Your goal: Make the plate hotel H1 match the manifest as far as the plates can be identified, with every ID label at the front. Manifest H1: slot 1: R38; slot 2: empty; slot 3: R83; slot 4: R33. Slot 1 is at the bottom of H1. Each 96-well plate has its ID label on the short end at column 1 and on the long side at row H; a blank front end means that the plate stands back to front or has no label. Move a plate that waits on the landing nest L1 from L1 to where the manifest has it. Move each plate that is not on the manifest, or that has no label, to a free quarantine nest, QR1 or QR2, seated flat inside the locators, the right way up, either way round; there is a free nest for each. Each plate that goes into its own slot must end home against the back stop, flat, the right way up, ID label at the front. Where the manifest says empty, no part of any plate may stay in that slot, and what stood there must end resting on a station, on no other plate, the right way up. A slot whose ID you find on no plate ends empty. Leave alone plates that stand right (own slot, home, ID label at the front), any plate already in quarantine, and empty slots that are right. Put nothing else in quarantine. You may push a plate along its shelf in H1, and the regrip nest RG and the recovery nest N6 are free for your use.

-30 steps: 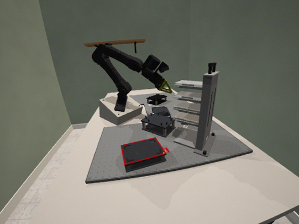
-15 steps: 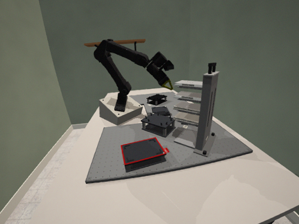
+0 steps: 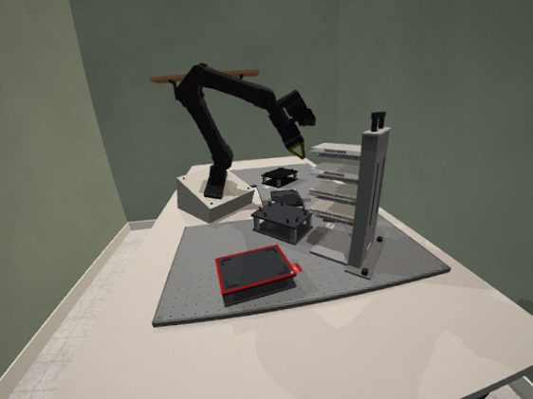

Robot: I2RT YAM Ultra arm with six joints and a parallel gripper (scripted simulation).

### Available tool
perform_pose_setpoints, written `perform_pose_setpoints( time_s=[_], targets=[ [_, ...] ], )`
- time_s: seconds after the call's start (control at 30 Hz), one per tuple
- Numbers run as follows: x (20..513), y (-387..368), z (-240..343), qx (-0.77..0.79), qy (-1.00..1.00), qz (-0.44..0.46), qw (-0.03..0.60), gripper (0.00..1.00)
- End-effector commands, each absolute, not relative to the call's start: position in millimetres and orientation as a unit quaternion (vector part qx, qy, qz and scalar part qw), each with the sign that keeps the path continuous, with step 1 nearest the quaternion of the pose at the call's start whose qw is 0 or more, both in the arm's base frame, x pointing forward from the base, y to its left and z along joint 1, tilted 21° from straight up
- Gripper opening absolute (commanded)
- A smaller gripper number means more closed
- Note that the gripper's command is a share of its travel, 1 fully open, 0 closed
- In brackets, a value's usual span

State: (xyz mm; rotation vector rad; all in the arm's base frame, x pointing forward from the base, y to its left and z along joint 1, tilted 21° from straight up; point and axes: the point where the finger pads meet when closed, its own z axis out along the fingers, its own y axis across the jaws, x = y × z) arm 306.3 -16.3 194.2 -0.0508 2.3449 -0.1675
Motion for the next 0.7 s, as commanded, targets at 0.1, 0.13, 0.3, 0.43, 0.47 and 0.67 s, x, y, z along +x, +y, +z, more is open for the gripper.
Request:
perform_pose_setpoints(
  time_s=[0.1,0.13,0.3,0.43,0.47,0.67],
  targets=[
    [298.3,1.8,191.1,-0.007,0.948,-0.060,0.313,0.00],
    [298.3,1.8,191.1,-0.007,0.948,-0.060,0.313,0.00],
    [294.1,14.5,189.2,-0.010,0.957,-0.061,0.283,0.00],
    [288.9,27.0,188.0,-0.015,0.965,-0.066,0.253,0.00],
    [287.3,30.0,187.9,-0.018,0.968,-0.070,0.241,0.00],
    [277.4,47.7,188.3,-0.027,0.976,-0.086,0.198,0.00]
  ],
)
